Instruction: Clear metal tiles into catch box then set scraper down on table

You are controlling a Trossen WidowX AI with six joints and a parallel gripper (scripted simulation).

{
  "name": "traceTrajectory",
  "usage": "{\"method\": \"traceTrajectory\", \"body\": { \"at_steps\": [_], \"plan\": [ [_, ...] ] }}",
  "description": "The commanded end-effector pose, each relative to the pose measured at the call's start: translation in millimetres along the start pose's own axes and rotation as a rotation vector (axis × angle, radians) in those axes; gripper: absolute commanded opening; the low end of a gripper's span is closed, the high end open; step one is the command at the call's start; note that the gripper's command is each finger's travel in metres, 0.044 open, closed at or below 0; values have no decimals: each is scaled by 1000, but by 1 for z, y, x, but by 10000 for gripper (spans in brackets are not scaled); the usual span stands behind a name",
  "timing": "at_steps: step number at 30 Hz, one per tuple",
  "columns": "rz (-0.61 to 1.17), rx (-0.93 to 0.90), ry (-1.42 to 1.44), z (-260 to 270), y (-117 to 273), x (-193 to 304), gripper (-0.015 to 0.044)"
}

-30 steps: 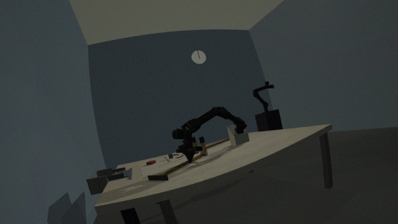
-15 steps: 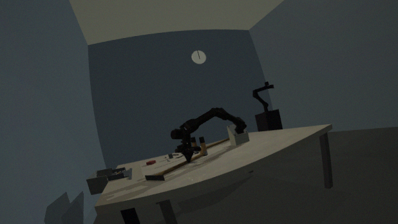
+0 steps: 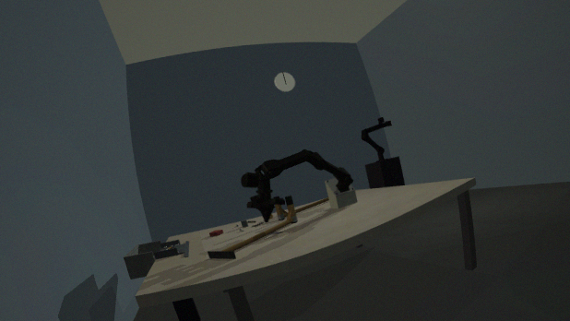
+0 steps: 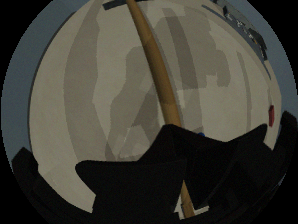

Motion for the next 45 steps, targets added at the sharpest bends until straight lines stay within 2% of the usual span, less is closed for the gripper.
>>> {"method": "traceTrajectory", "body": {
  "at_steps": [1, 29, 45],
  "plan": [
    [-4, -6, 6, 3, 7, -1, 0],
    [-176, -29, -112, 42, 98, 8, 0],
    [-174, -24, -111, 38, 66, 10, 0]
  ]
}}
Point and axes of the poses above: the point midway between the two fingers, 35 mm back from their tips, its own y axis back along the fingers, its own z axis across the jaws, x = y × z, the point moved 4 cm from there along y, back along the fingers, and after that the axes turned 15 degrees about -y, right-handed, at the moved point
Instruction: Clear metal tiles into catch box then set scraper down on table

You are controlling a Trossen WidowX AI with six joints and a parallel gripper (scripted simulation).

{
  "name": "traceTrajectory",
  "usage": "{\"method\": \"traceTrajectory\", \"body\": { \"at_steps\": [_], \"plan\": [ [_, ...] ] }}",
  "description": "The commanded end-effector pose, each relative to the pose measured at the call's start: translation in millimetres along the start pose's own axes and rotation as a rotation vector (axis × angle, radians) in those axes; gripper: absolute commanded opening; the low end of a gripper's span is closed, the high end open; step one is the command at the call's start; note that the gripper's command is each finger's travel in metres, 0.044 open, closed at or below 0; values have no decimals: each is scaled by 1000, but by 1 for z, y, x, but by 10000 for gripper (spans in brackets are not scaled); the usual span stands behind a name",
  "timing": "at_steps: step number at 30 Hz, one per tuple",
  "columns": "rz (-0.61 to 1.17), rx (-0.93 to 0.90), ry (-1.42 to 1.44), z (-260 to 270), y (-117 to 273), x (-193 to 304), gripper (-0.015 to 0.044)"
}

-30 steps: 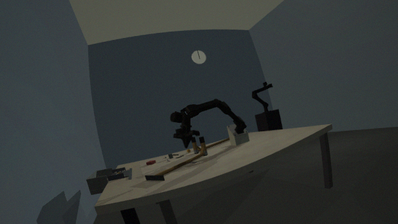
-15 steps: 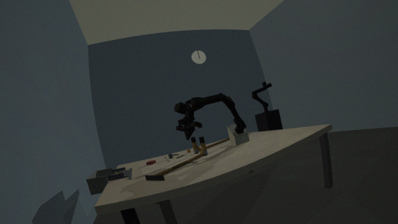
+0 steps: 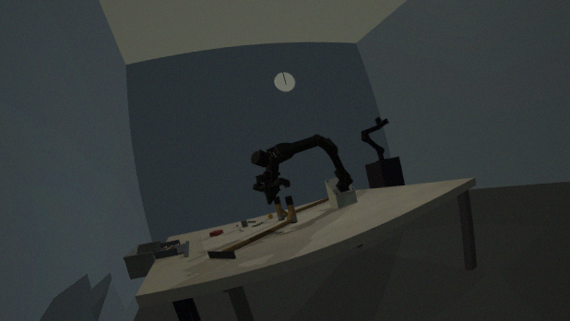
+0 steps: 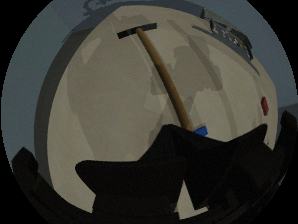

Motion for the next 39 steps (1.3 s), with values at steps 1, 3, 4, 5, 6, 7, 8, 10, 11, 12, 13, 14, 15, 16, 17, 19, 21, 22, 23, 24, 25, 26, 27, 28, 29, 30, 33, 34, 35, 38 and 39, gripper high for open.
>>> {"method": "traceTrajectory", "body": {
  "at_steps": [1, 3, 4, 5, 6, 7, 8, 10, 11, 12, 13, 14, 15, 16, 17, 19, 21, 22, 23, 24, 25, 26, 27, 28, 29, 30, 33, 34, 35, 38, 39],
  "plan": [
    [3, 5, -6, -3, -12, 3, 0],
    [3, 6, -6, -4, -16, 5, 0],
    [3, 6, -6, -4, -19, 5, 0],
    [4, 6, -5, -4, -21, 6, 0],
    [4, 7, -5, -5, -24, 7, 0],
    [4, 7, -5, -5, -26, 8, 0],
    [4, 7, -5, -5, -29, 8, 0],
    [4, 7, -5, -6, -34, 10, 0],
    [4, 8, -5, -6, -36, 11, 0],
    [4, 8, -5, -7, -39, 12, 0],
    [4, 8, -5, -7, -41, 12, 0],
    [4, 8, -5, -7, -43, 13, 0],
    [4, 8, -5, -7, -46, 14, 0],
    [4, 8, -5, -8, -48, 15, 0],
    [4, 8, -5, -8, -51, 16, 0],
    [3, 8, -5, -9, -56, 18, 0],
    [3, 8, -5, -9, -60, 20, 0],
    [3, 8, -5, -9, -63, 21, 0],
    [3, 8, -5, -10, -65, 22, 0],
    [3, 8, -5, -10, -68, 23, 0],
    [2, 8, -5, -10, -70, 25, 0],
    [2, 8, -5, -10, -72, 26, 0],
    [2, 8, -5, -10, -75, 27, 0],
    [2, 8, -6, -11, -77, 28, 0],
    [2, 8, -6, -11, -79, 29, 0],
    [1, 8, -6, -11, -82, 30, 0],
    [1, 7, -6, -11, -89, 34, 0],
    [0, 7, -6, -12, -91, 35, 0],
    [0, 7, -6, -12, -93, 37, 0],
    [-1, 6, -7, -12, -100, 41, 0],
    [-1, 5, -7, -12, -102, 42, 0]
  ]
}}
Point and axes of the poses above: the point midway between the two fingers, 35 mm back from their tips, its own y axis back along the fingers, its own z axis across the jaws, x = y × z, the point moved 4 cm from there along y, back along the fingers, and after that the axes turned 15 degrees about -y, right-handed, at the moved point
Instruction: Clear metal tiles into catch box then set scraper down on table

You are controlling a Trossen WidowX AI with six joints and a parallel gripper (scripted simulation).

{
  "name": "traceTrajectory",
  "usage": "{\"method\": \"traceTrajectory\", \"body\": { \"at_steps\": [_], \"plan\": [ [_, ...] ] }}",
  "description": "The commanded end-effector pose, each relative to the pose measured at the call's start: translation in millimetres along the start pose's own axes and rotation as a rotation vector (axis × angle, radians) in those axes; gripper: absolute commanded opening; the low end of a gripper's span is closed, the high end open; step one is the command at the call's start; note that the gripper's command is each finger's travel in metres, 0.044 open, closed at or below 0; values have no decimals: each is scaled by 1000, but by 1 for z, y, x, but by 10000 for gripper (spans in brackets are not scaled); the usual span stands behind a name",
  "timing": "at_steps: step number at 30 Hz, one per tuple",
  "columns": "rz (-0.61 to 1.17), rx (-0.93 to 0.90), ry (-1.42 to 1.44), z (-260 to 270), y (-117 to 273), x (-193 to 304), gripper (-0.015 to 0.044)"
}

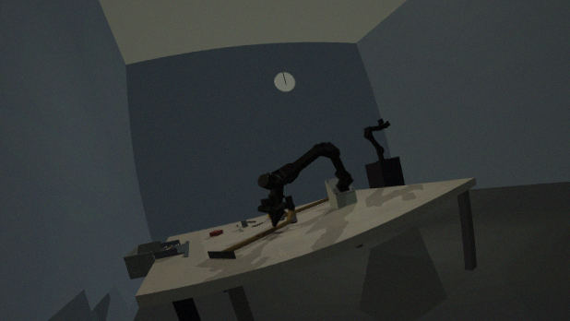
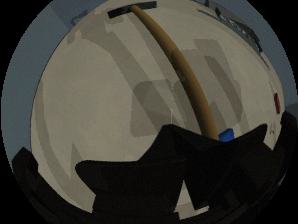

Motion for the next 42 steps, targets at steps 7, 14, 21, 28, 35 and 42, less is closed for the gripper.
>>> {"method": "traceTrajectory", "body": {
  "at_steps": [7, 14, 21, 28, 35, 42],
  "plan": [
    [-2, 0, -8, -2, -23, 15, 0],
    [-4, -1, -9, -3, -30, 20, 0],
    [-3, -1, -9, -8, -32, 16, 0],
    [-3, 0, -8, -13, -33, 12, 0],
    [-3, 0, -8, -19, -34, 9, 0],
    [-2, 1, -8, -25, -35, 5, 0]
  ]
}}
Point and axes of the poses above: the point midway between the two fingers, 35 mm back from their tips, its own y axis back along the fingers, its own z axis across the jaws, x = y × z, the point moved 4 cm from there along y, back along the fingers, and after that the axes turned 15 degrees about -y, right-handed, at the moved point
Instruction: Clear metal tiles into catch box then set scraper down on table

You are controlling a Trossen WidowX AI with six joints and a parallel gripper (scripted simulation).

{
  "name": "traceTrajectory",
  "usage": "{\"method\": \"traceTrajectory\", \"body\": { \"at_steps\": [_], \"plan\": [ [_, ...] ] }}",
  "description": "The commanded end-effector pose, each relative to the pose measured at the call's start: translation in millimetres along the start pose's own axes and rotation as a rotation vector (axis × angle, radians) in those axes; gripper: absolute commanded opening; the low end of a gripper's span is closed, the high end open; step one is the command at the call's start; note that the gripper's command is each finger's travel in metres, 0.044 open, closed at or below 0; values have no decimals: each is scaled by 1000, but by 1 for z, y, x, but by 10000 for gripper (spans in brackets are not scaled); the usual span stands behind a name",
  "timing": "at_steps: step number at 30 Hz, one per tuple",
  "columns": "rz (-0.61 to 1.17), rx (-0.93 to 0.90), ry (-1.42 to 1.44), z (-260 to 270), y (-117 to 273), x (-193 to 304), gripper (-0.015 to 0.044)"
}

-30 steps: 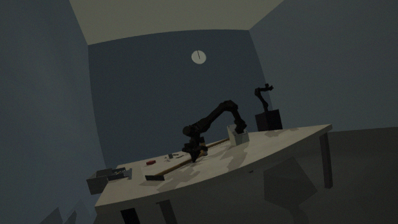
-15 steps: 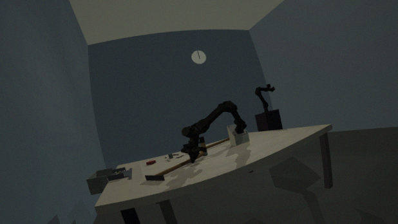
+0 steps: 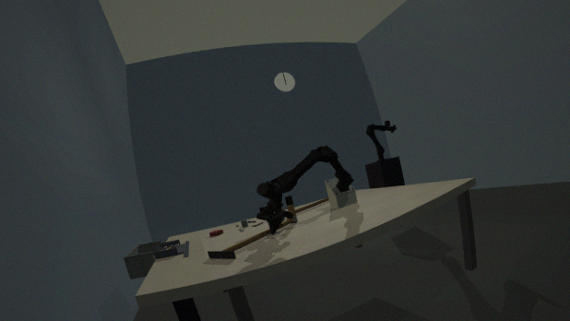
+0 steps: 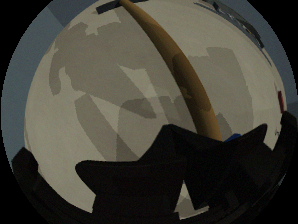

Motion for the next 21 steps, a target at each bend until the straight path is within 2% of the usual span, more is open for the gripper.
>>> {"method": "traceTrajectory", "body": {
  "at_steps": [1, 21],
  "plan": [
    [4, -2, 2, -4, -2, -2, 0],
    [4, -1, 3, -21, -4, -12, 0]
  ]
}}
Point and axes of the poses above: the point midway between the two fingers, 35 mm back from their tips, its own y axis back along the fingers, its own z axis across the jaws, x = y × z, the point moved 4 cm from there along y, back along the fingers, and after that the axes turned 15 degrees about -y, right-handed, at the moved point
